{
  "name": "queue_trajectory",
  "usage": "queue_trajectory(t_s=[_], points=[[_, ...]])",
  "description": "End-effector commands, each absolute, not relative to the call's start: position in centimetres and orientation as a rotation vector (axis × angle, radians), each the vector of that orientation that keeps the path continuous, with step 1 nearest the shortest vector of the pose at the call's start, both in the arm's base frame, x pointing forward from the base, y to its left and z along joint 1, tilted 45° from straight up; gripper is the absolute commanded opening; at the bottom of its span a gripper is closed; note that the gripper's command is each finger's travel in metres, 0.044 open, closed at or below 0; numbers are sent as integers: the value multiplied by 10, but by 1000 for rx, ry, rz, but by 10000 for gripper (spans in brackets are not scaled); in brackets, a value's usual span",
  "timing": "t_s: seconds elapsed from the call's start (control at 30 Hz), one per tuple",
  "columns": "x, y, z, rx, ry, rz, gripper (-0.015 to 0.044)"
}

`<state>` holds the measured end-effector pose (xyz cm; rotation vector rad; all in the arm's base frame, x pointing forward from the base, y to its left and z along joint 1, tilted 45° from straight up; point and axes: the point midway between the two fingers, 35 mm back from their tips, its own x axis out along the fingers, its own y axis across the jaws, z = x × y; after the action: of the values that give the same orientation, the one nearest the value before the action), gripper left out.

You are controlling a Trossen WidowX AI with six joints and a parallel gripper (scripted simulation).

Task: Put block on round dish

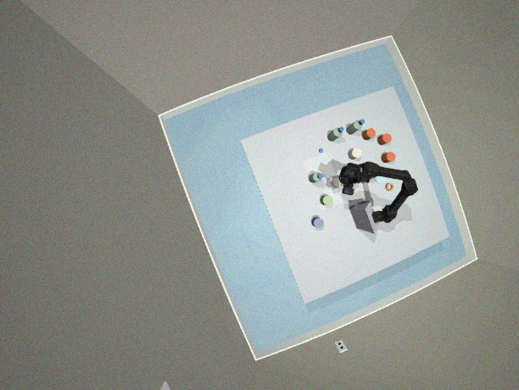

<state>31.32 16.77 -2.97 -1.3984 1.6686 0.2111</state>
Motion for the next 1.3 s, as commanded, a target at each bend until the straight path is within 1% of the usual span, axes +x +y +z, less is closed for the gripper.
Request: queue_trajectory(t_s=[0.0, 0.33, 0.63, 0.97, 1.27], points=[[318, 159, -20, -1380, 1679, 218, 0], [344, 89, 28, -1336, 1659, 283, 0], [348, 21, 67, -1314, 1629, 298, 0], [329, -54, 107, -1318, 1609, 283, 0], [291, -118, 138, -1357, 1627, 243, 0]])
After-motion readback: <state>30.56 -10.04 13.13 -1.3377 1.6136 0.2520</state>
